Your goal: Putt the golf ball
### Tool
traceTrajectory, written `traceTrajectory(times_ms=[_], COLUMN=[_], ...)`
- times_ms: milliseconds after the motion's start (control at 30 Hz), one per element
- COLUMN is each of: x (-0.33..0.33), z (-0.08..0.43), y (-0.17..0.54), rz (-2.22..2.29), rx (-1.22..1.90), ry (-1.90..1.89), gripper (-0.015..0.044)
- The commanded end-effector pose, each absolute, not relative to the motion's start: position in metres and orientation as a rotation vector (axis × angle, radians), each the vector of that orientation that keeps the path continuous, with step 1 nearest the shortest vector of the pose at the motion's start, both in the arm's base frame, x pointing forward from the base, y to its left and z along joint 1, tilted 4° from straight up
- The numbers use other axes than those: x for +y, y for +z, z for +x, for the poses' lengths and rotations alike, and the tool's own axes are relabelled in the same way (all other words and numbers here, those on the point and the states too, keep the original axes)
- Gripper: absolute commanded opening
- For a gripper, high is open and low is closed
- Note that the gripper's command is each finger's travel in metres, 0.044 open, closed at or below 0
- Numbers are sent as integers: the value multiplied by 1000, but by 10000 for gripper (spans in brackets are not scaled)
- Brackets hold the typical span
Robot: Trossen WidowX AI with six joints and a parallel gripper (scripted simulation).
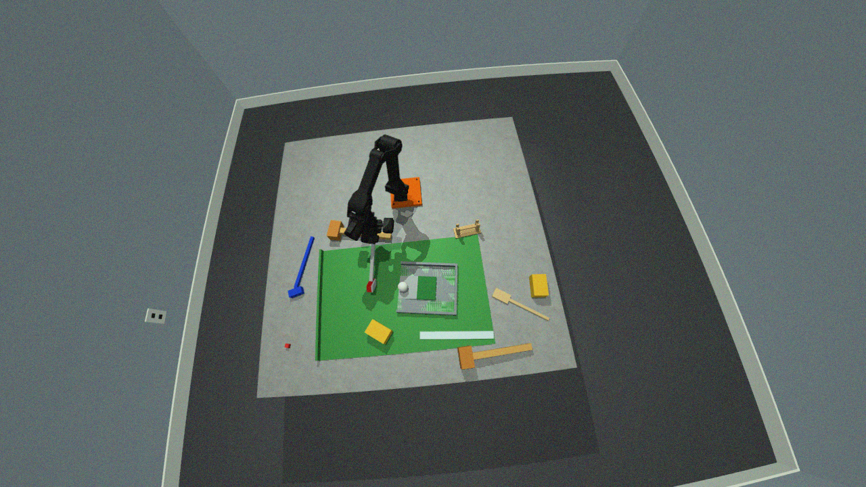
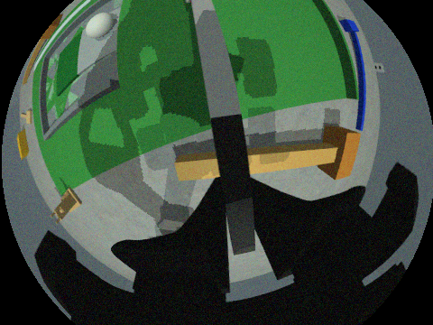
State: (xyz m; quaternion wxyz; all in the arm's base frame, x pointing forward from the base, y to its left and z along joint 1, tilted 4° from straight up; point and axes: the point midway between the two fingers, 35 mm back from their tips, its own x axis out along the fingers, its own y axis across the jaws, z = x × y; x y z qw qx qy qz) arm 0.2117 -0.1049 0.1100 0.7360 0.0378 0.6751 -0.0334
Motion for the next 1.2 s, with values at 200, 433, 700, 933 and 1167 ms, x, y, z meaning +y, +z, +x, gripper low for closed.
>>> traceTrajectory(times_ms=[200,433,700,933,1167], x=[-103,-102,-102,-102,-102], z=[210,207,207,207,207], y=[151,168,160,160,160], rz=[81,81,83,83,83], rx=[1473,1473,1480,1480,1480], ry=[-81,-81,-76,-76,-76], gripper=[0,0,0,0,0])
